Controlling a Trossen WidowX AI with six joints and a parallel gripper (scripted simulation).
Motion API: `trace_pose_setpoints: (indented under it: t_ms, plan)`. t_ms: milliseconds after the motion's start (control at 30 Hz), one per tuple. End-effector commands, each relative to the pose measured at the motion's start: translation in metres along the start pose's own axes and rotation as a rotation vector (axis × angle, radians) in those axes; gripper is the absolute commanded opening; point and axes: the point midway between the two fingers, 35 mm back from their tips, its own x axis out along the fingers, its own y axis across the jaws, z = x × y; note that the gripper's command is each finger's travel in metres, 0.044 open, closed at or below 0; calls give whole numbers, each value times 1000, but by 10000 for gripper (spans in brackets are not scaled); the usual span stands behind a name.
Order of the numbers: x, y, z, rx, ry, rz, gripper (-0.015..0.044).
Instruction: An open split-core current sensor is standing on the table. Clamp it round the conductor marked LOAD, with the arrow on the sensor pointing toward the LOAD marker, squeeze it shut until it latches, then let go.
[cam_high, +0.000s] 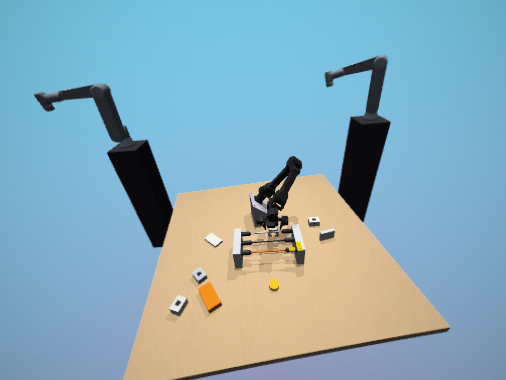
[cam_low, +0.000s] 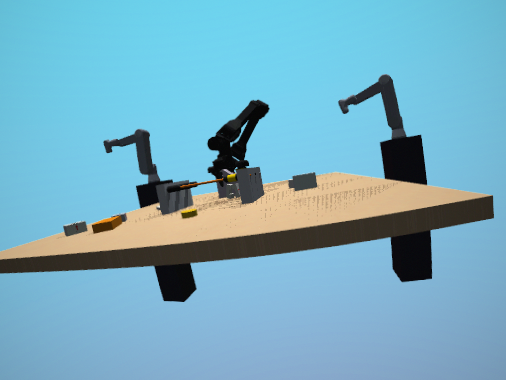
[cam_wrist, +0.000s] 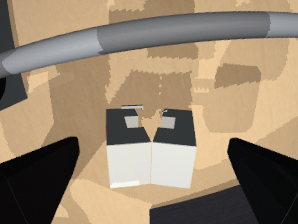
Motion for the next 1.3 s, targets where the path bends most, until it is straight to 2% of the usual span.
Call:
trace_pose_setpoints:
  t_ms: [0, 167, 500, 700, 1267]
  plan:
    - [-1, 0, 0, -1, -1, 0, 361]
    - [-1, 0, 0, -1, -1, 0, 230]
    - [-1, 0, 0, -1, -1, 0, 163]
    - [-19, -1, 5, 1, -4, -5, 6]
    - [-120, -2, -1, 10, 2, 0, 0]
